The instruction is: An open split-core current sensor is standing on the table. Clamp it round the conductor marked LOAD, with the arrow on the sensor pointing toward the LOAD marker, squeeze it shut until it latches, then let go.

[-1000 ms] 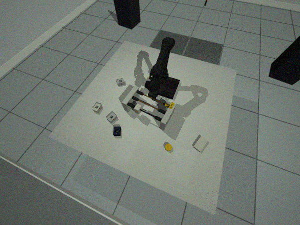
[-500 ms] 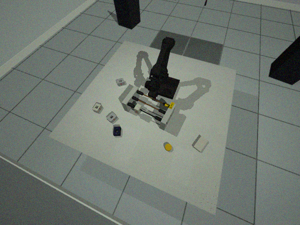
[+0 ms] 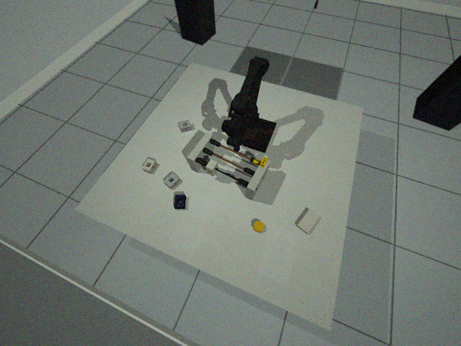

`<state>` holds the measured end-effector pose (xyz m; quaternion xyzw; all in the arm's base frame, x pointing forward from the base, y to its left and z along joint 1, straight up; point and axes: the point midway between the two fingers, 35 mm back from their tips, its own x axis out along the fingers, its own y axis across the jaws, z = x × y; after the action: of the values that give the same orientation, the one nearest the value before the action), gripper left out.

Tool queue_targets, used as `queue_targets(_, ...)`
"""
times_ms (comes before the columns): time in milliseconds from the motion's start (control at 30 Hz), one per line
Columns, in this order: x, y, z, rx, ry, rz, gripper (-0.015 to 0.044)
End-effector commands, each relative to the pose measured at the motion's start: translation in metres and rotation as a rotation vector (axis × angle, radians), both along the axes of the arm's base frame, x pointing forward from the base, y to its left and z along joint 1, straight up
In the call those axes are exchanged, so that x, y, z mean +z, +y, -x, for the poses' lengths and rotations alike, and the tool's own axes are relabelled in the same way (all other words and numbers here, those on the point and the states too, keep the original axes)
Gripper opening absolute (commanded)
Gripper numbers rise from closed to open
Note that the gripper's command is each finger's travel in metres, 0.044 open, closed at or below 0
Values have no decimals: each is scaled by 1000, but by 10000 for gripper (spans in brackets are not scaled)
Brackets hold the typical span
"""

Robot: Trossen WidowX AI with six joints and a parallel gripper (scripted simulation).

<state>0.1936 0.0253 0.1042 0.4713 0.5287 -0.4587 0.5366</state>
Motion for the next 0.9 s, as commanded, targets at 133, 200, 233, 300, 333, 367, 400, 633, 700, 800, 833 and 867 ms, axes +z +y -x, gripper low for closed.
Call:
queue_targets(133,34,0,-3,-3,-6,2,0)
queue_targets(200,42,0,-3,-3,-6,2,0)
queue_targets(233,46,0,-3,-4,-6,2,0)
queue_targets(300,54,0,-3,-4,-6,2,0)
queue_targets(333,58,0,-3,-4,-6,2,0)
queue_targets(367,62,0,-3,-4,-7,2,0)
queue_targets(400,66,0,-3,-5,-7,3,0)
queue_targets(633,83,0,-4,-9,-7,3,0)
queue_targets(700,84,0,-9,-16,-7,3,0)
queue_targets(800,86,0,-21,-33,-8,2,0)
queue_targets(833,86,0,-25,-40,-9,2,0)
queue_targets(867,86,0,-30,-47,-9,2,0)
